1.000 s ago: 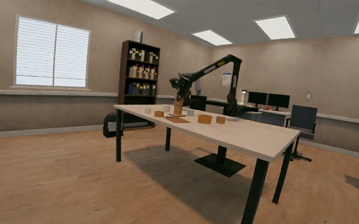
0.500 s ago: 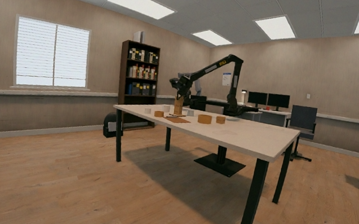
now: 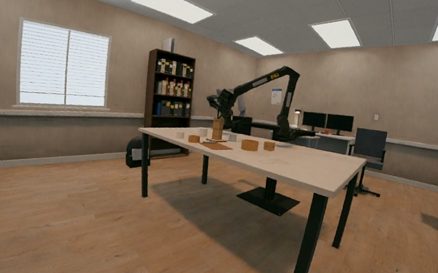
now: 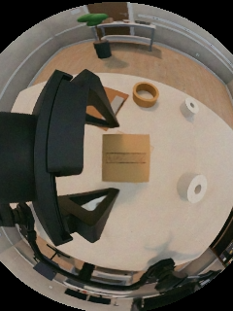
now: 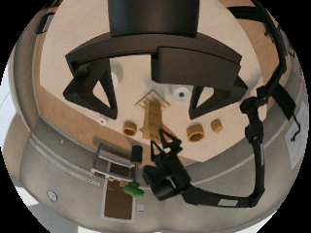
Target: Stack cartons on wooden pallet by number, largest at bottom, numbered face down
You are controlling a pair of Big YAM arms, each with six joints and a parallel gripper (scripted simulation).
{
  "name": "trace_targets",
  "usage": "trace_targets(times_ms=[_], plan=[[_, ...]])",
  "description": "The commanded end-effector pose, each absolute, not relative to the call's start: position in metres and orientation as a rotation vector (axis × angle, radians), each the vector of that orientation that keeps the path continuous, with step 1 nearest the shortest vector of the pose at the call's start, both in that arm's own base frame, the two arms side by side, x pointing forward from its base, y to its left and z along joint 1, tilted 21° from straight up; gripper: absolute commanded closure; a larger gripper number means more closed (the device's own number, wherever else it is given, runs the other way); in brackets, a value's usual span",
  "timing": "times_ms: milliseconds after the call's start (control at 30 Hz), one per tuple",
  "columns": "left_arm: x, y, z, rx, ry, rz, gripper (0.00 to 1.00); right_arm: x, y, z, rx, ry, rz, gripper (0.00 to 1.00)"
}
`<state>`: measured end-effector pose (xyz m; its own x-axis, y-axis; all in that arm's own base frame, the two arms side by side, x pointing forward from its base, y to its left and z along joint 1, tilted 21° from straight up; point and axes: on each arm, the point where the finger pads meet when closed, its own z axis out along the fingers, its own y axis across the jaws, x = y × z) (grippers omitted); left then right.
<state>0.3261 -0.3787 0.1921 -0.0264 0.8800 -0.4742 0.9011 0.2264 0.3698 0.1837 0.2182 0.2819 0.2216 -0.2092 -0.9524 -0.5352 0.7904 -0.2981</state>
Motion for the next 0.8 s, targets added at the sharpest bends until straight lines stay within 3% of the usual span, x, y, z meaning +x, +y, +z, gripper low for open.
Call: trace_targets(times_ms=[0, 367, 767], plan=[[0.319, -0.386, 0.252, 1.588, 1.834, -0.068, 0.17, 0.185, 0.218, 0.294, -0.632, 1.341, 0.271, 0.0], [0.273, -0.339, 0.329, 1.587, 1.835, -0.07, 0.17, 0.185, 0.218, 0.294, -0.632, 1.341, 0.271, 0.0], [0.279, -0.326, 0.29, 1.615, 1.904, -0.042, 0.17, 0.185, 0.218, 0.294, -0.632, 1.341, 0.271, 0.0]])
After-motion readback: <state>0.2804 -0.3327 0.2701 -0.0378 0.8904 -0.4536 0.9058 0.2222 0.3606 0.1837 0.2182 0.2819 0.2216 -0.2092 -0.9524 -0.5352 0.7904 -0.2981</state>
